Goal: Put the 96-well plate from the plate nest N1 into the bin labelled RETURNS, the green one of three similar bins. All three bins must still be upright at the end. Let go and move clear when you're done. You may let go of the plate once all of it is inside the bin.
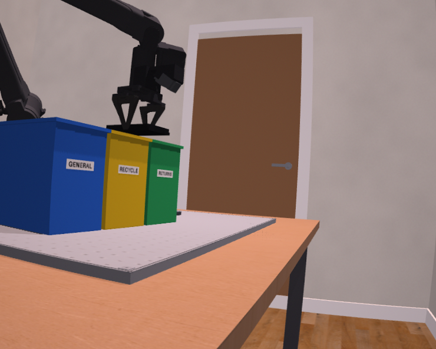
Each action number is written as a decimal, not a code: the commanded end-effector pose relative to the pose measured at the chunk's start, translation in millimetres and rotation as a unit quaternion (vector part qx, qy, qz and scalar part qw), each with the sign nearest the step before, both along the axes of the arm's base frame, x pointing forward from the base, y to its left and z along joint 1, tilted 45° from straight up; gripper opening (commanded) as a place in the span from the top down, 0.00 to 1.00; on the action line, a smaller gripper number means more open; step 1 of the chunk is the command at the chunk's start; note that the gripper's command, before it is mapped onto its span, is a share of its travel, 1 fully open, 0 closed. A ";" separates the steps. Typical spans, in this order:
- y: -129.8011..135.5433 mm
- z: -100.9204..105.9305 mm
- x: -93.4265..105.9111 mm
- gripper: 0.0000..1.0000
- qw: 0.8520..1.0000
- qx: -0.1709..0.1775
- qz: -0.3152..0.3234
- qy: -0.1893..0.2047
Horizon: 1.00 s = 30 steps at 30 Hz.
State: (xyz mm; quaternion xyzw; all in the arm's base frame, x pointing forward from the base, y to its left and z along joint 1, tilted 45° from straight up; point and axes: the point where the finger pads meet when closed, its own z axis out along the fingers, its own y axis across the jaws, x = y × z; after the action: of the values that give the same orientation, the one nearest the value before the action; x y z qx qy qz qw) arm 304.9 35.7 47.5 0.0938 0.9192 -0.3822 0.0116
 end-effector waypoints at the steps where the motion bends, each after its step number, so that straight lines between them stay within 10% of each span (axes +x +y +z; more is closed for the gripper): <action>1: -8.0 -7.9 1.0 1.00 1.000 -0.001 -0.001 0.006; 30: -4.6 -4.9 10.5 1.00 1.000 0.005 0.003 -0.009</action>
State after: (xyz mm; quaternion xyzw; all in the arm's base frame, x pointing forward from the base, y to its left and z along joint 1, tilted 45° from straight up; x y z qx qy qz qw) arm 304.5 26.9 38.7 0.0931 0.9193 -0.3824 0.0110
